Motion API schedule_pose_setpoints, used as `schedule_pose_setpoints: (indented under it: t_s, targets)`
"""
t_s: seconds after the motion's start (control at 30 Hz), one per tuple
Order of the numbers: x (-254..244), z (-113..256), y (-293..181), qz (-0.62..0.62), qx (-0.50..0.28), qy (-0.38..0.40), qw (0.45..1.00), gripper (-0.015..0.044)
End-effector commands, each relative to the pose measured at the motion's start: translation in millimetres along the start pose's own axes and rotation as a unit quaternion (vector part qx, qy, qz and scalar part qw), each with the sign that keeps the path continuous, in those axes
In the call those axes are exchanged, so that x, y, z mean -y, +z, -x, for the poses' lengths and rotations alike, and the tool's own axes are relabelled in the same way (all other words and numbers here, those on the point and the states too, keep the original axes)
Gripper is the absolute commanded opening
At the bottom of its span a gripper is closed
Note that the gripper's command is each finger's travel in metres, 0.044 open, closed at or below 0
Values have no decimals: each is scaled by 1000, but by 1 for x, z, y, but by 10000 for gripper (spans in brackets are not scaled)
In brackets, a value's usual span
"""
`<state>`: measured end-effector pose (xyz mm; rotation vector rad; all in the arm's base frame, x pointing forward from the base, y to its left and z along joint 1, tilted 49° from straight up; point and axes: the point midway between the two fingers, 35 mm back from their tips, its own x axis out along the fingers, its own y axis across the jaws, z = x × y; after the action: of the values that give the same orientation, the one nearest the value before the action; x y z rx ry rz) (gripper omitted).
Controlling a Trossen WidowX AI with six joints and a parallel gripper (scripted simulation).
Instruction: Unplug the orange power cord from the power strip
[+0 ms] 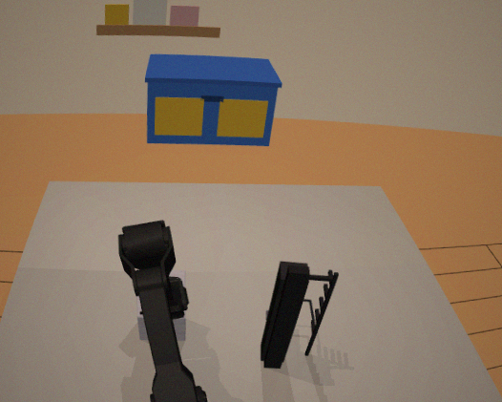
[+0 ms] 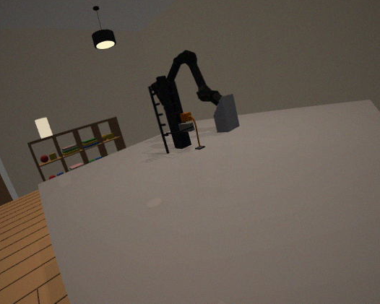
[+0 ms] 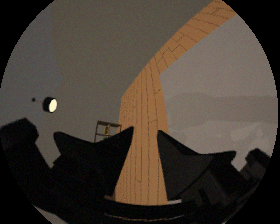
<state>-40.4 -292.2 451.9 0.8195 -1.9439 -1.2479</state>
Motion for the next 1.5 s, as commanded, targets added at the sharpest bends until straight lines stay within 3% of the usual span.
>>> schedule_pose_setpoints:
  t_s: [0.0,0.33,0.67,1.07,1.47]
  targets:
    - [21,10,-35,67,-56,-35,996,160]
    - [75,63,-120,237,-217,-87,943,160]
    - [123,156,-189,400,-390,-76,826,160]
    - [168,304,-229,555,-567,21,608,160]
    - [195,466,-206,634,-672,195,329,160]
